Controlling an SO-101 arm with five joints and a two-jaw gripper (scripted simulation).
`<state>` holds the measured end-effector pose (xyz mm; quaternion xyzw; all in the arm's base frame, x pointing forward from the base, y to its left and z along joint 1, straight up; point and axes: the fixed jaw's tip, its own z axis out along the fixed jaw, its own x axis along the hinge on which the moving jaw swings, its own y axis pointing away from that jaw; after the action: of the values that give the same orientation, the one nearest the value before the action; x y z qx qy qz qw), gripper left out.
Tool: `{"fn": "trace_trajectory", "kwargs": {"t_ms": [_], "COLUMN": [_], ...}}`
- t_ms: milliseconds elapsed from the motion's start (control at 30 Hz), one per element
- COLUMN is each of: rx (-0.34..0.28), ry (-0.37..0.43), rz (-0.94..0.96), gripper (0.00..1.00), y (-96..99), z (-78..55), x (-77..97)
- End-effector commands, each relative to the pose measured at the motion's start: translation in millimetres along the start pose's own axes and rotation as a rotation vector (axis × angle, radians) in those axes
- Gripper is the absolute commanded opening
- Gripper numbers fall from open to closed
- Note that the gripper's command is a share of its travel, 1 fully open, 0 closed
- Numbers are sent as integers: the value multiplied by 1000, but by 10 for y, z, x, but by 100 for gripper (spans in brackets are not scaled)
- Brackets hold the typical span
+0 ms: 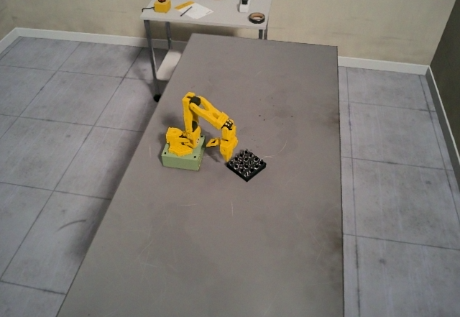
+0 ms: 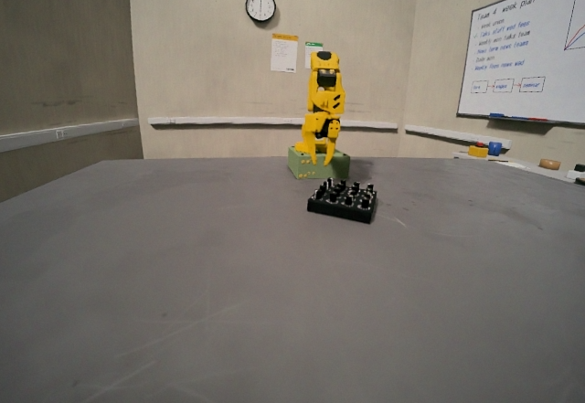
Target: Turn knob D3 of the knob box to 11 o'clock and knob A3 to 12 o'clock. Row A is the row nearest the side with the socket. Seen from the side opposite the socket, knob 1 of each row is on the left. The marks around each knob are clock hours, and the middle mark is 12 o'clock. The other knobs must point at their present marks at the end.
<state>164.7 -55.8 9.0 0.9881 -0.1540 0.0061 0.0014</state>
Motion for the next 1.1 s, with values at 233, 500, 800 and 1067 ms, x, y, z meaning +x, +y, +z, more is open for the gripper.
{"fn": "trace_trajectory", "kwargs": {"t_ms": [233,500,800,1067], "rx": [2,3,3,3], "ry": [-10,-9,-9,-9], "rz": [-243,-332,-417,-444], "gripper": [9,10,10,10], "y": [-23,-25,-28,-29], "z": [-3,-3,-3,-3], "x": [-20,-13,-7,-5]}}
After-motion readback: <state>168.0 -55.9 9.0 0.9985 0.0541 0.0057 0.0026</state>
